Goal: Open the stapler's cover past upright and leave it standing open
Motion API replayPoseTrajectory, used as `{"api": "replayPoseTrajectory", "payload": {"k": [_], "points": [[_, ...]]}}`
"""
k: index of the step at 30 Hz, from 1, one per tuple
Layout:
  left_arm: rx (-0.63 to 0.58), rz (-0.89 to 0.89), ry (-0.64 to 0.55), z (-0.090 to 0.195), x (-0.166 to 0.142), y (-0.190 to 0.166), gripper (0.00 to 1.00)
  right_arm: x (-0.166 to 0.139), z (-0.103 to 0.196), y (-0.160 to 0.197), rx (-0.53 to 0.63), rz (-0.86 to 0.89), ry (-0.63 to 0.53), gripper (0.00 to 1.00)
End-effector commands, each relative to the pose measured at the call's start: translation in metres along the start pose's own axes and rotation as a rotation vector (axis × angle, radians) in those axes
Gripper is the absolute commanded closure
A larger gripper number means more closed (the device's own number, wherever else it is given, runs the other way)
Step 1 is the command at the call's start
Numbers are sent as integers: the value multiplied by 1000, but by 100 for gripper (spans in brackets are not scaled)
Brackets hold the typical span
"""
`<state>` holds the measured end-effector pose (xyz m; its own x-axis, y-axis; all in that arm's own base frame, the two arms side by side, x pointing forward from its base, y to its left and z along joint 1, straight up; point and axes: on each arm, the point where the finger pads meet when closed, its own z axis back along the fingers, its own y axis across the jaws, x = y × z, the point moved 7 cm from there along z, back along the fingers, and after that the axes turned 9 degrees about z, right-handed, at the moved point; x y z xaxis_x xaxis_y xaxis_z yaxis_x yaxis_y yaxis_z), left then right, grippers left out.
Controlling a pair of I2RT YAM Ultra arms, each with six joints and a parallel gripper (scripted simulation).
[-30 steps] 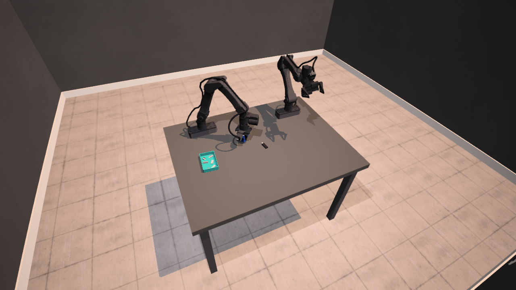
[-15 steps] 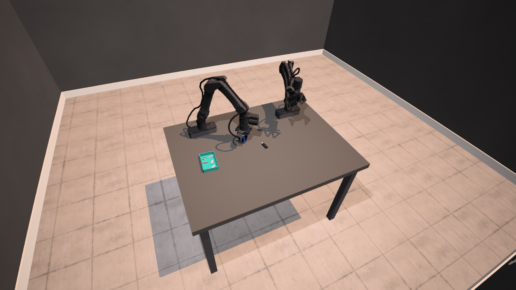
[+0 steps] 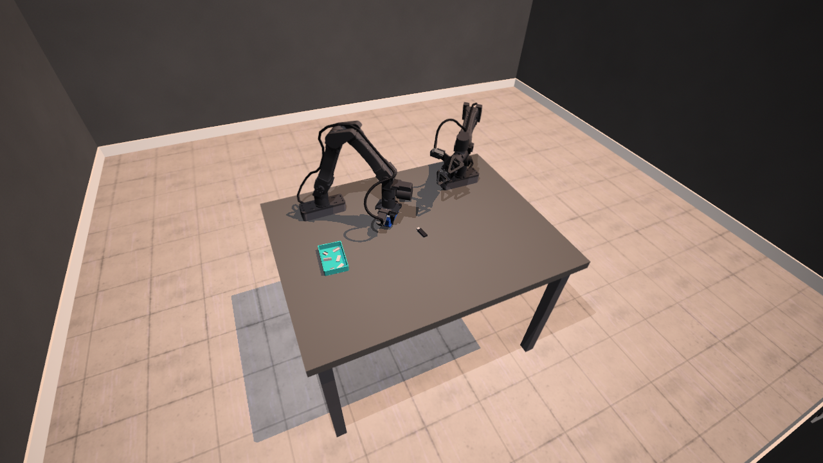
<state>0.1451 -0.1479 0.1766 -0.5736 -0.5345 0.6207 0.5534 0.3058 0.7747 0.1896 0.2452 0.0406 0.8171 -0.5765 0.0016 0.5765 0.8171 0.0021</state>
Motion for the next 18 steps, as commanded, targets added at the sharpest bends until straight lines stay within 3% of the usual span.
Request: {"api": "replayPoseTrajectory", "payload": {"k": [1, 6, 13, 18], "points": [[-1, -115, 29, -11, 4, -15, 0, 1, 2, 2, 11, -7, 1, 72], [-74, -164, 1, -19, 10, -36, 0, 1, 2, 2, 11, -7, 1, 72], [-186, -277, -185, -28, 58, -71, 0, 1, 2, 2, 11, -7, 1, 72], [-260, -330, -220, -32, 68, -93, 0, 1, 2, 2, 11, -7, 1, 72]]}}
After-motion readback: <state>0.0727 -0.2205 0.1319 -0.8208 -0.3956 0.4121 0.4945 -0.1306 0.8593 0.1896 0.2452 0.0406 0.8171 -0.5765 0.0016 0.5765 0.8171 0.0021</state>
